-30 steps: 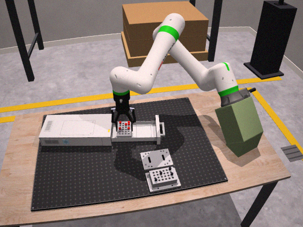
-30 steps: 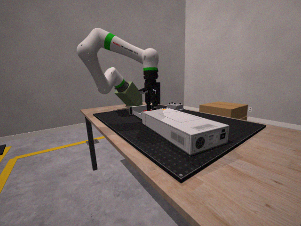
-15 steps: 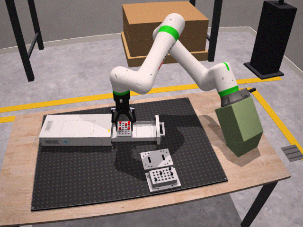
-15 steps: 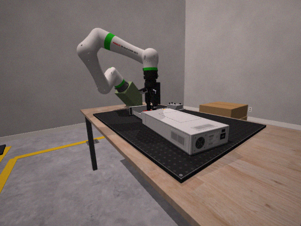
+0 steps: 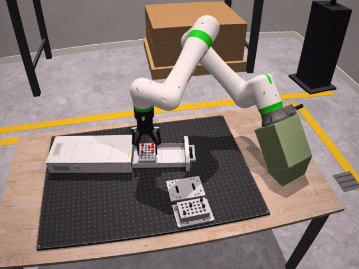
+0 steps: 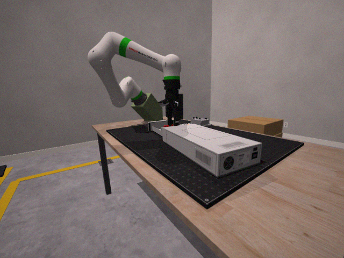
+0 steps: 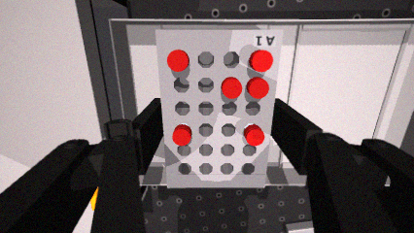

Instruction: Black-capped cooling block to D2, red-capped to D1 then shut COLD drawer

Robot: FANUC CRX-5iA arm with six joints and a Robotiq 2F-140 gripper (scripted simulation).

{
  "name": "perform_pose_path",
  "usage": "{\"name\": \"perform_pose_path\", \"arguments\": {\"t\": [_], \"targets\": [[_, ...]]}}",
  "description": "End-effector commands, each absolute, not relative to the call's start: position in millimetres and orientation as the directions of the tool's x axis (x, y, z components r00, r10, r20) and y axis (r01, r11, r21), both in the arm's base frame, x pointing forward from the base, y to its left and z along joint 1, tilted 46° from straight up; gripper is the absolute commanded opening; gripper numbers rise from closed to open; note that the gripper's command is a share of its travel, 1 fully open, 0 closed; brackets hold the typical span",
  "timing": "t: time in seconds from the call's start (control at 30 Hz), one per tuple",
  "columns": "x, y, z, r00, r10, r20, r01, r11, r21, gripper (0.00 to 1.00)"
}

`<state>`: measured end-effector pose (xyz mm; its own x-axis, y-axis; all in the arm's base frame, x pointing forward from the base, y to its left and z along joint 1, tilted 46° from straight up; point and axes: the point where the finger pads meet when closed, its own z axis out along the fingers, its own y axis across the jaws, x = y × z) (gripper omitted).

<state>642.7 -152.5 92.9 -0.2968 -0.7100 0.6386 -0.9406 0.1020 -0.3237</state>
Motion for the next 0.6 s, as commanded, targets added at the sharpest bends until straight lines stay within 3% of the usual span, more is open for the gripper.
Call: {"name": "perform_pose_path", "arguments": {"t": [0.0,0.57], "targets": [[643.2,-150.8,94.7,-0.297,-0.711,0.638,-0.94,0.1,-0.325,0.1],[642.6,-148.0,97.5,-0.297,-0.711,0.638,-0.94,0.1,-0.325,0.1]]}}
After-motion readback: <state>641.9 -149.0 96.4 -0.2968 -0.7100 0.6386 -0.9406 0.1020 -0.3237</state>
